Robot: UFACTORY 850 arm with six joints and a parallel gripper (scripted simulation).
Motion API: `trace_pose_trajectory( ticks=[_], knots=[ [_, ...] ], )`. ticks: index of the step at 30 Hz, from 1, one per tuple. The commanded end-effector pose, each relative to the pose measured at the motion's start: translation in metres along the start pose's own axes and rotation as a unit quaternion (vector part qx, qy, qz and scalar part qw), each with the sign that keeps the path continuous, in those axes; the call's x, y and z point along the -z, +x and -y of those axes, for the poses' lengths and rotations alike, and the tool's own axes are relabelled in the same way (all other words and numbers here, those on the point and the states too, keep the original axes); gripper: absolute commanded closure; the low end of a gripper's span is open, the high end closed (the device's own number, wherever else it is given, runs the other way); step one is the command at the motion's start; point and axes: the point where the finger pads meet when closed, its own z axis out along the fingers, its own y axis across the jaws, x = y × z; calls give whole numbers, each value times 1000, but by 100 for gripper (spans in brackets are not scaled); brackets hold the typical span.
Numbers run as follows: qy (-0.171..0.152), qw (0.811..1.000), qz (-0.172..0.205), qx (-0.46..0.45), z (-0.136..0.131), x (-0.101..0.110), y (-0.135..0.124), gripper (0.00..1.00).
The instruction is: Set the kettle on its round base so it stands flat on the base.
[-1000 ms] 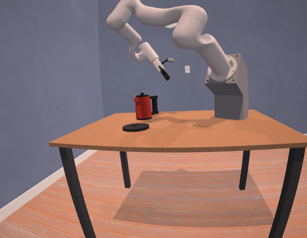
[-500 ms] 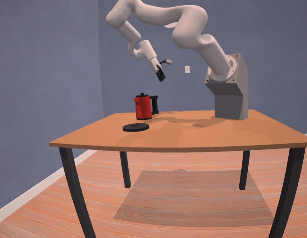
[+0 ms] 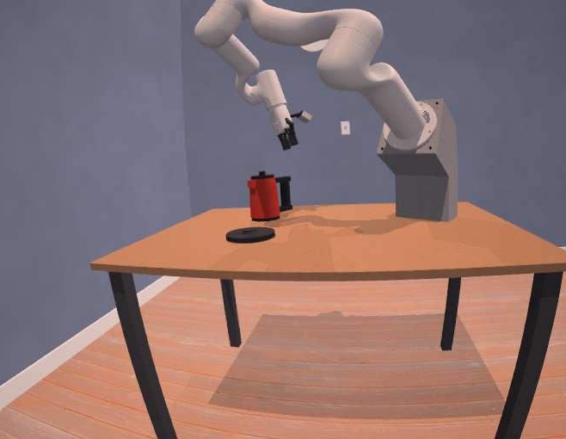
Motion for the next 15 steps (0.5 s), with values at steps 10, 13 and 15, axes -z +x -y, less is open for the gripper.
trace_pose_trajectory(
  ticks=[10, 13, 15],
  knots=[
    [35, 995, 39, 79, 11, 11, -21, 19],
    [43, 993, 46, 97, 13, 14, -26, 19],
    [49, 992, 50, 108, 15, 16, -29, 19]
  ],
)
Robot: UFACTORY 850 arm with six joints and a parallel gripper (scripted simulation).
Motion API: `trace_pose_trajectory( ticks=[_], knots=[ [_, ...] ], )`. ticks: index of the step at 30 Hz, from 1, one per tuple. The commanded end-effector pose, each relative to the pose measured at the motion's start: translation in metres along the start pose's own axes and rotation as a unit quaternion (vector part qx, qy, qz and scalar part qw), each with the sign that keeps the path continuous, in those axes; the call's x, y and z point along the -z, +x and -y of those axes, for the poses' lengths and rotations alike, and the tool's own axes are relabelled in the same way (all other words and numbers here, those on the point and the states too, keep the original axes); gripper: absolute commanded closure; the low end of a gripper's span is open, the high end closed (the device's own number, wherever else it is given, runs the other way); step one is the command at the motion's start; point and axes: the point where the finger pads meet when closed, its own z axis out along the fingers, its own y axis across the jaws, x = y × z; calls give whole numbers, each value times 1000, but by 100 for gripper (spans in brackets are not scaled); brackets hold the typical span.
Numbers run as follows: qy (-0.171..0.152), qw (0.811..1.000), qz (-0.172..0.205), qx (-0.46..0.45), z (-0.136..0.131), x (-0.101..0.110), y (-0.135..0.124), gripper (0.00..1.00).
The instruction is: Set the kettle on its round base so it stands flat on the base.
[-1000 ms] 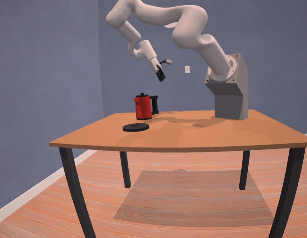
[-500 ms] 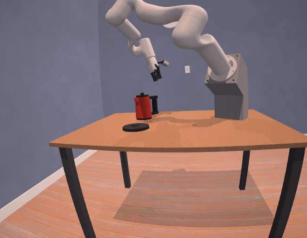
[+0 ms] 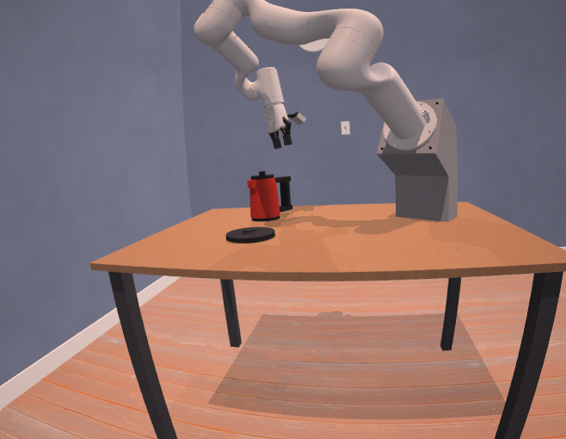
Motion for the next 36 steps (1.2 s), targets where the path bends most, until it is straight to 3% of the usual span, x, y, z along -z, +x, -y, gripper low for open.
trace_pose_trajectory(
  ticks=[1, 36],
  knots=[
    [13, 1000, 10, 24, 5, 3, -6, 19],
    [63, 991, 39, 116, 23, 17, -27, 19]
  ],
)
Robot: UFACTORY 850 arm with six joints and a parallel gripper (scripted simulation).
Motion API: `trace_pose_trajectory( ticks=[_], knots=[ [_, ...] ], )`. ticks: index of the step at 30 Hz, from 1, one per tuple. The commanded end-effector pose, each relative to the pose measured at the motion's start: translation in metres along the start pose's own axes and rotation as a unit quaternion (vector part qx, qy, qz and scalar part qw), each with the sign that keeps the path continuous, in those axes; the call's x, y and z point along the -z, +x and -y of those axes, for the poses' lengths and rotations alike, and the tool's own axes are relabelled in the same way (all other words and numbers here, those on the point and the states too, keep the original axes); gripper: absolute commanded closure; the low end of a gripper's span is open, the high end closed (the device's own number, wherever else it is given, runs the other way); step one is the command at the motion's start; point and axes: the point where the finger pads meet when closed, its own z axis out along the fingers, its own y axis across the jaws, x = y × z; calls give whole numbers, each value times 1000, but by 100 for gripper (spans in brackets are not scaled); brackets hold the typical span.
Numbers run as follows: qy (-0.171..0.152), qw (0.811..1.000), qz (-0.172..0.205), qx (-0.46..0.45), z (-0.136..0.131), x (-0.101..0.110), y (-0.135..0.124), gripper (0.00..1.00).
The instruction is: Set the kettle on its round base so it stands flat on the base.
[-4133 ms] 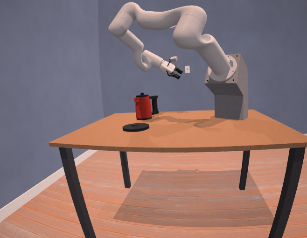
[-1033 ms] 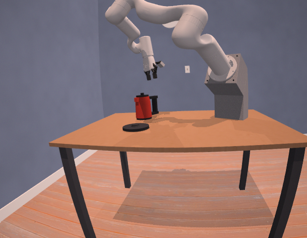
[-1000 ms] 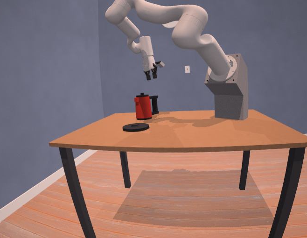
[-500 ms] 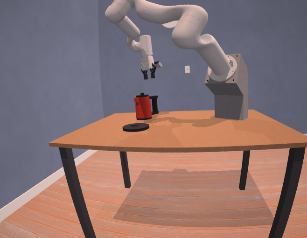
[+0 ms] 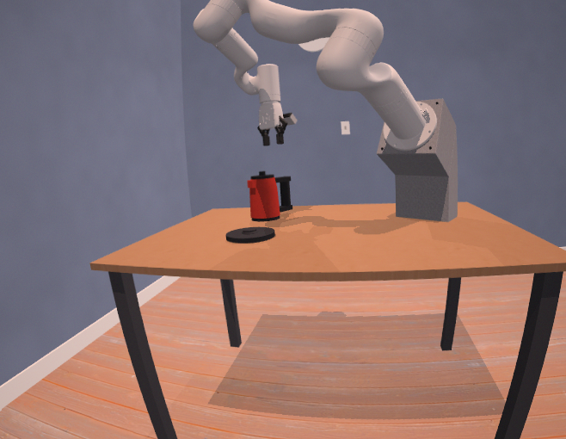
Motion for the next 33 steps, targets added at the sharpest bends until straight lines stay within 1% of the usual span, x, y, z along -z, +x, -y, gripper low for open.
trace_pose_trajectory(
  ticks=[1, 33],
  knots=[
    [3, 1000, 1, 4, 2, 1, -1, 19],
    [5, 1000, 2, 8, 3, 2, -1, 19]
  ],
)
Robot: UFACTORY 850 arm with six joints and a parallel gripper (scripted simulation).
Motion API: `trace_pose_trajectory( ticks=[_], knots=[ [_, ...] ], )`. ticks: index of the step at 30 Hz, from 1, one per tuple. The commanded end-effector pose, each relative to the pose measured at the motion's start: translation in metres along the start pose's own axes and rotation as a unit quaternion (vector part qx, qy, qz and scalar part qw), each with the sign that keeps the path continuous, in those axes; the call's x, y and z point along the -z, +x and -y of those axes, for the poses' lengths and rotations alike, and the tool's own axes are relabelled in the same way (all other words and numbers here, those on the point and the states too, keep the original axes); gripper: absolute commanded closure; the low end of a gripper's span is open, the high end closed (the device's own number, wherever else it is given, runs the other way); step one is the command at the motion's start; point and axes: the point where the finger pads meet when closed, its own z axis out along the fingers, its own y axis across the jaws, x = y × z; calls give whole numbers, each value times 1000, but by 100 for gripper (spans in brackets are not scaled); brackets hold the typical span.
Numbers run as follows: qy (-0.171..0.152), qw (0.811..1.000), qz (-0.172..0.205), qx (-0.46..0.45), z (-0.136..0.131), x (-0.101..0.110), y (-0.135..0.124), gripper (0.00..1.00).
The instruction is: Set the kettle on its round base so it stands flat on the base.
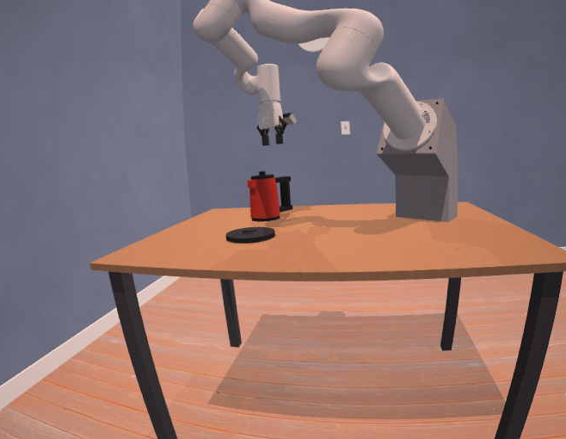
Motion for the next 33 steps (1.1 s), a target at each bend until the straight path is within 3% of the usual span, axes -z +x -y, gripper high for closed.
trace_pose_trajectory(
  ticks=[1, 25, 33],
  knots=[
    [1, 1000, 0, 0, 1, 1, 0, 19],
    [1, 1000, 0, 0, 1, 0, 0, 19],
    [1, 1000, 0, 0, 1, -13, 0, 19]
  ],
)
